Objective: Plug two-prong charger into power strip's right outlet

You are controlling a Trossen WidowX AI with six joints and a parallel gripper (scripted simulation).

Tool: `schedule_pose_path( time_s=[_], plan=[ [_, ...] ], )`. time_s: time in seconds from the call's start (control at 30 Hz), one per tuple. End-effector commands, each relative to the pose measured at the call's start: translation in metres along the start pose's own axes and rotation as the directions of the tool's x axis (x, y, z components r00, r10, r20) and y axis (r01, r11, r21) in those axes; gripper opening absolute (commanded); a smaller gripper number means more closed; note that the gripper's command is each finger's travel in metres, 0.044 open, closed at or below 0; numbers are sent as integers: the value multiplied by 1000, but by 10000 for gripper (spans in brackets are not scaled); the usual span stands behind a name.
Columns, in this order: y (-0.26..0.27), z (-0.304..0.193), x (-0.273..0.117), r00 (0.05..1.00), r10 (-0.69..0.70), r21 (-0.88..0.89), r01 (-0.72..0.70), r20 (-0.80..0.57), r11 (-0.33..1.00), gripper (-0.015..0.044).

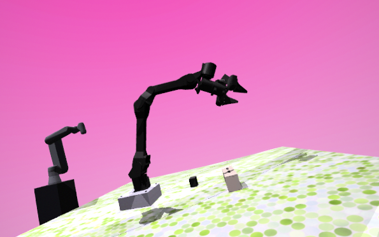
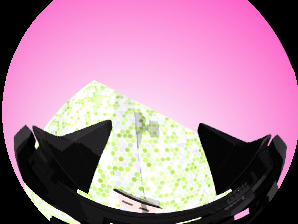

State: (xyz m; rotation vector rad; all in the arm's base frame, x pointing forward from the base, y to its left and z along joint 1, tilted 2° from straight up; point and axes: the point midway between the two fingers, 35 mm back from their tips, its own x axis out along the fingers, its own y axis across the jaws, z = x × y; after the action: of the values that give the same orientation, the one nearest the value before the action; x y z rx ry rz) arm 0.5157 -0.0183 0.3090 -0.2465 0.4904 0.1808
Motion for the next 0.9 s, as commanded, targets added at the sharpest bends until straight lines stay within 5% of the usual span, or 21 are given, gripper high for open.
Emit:
schedule_pose_path(
  time_s=[0.0, 0.87],
  plan=[
    [18, -19, 3, 998, 28, -48, -32, -64, 998, 440],
    [111, -142, -6, 883, 157, -298, -310, -442, 903, 440]
  ],
)
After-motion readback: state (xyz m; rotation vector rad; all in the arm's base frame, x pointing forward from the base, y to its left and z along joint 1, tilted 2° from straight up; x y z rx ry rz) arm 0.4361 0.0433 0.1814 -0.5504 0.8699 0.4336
